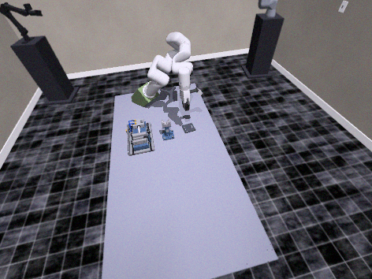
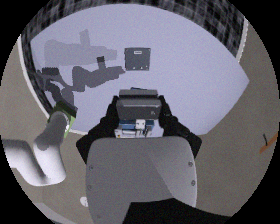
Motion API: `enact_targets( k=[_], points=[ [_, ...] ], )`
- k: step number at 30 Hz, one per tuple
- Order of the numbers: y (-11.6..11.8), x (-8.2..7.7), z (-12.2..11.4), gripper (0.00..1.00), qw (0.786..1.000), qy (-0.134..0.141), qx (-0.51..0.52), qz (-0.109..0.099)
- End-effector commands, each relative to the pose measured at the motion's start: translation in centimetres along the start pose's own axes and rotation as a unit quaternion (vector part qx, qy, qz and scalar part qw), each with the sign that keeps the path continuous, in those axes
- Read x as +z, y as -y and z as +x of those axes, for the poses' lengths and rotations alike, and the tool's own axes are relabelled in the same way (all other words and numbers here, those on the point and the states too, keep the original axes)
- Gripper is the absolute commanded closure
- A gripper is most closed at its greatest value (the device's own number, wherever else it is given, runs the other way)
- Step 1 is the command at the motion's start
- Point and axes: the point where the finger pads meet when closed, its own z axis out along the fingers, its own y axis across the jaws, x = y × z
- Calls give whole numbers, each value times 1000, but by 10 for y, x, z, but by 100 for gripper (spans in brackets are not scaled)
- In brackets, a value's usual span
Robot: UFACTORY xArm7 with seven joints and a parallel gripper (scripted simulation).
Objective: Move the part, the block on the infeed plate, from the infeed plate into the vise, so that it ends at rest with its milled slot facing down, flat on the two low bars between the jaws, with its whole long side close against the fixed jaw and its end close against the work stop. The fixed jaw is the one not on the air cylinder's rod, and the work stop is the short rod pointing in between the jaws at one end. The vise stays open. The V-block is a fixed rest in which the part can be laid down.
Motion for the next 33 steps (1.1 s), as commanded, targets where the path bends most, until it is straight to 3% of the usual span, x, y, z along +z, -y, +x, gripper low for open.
enact_targets(
  k=[1, 18, 33],
  points=[
    [-1, -1, 0, 100, 1000, 0, 0, -2],
    [-3, -1, -1, 100, 1000, 0, -3, -6],
    [-17, 2, -6, 100, 999, 3, -15, -33]
  ],
)
